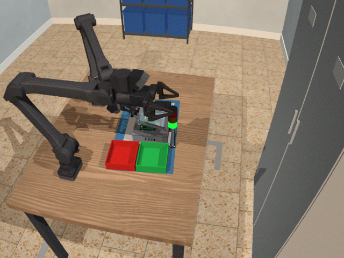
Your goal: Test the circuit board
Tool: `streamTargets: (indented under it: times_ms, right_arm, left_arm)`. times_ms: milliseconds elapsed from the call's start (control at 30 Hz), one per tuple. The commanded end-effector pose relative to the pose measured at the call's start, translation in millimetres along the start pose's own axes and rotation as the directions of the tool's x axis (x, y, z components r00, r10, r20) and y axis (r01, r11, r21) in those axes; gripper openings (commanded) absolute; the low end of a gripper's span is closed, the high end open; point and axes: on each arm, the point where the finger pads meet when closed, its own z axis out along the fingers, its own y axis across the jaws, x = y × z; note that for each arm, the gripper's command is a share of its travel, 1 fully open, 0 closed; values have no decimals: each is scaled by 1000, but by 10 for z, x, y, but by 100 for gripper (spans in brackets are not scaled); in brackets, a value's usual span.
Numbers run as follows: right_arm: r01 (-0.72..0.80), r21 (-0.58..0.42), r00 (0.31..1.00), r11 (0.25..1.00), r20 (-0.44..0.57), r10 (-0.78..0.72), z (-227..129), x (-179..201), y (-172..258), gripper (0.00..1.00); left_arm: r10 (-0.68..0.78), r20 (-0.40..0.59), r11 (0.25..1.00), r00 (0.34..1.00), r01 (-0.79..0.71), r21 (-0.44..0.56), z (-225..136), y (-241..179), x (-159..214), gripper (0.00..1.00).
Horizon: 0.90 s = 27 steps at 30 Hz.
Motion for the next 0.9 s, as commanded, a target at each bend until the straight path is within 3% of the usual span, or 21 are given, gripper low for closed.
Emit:
streamTargets:
  times_ms: [0, 867]
  right_arm:
    - [14, 0, 1000, 1000, 27, -14, -16, -110, -6, 100]
    - [14, 0, 1000, 1000, 27, -14, -16, -110, -6, 100]
  left_arm:
    - [-16, 14, 1000, 1000, 16, 6, -197, 351, -67, 9]
    - [-11, 11, 932, 1000, 6, 362, -385, 938, -42, 9]
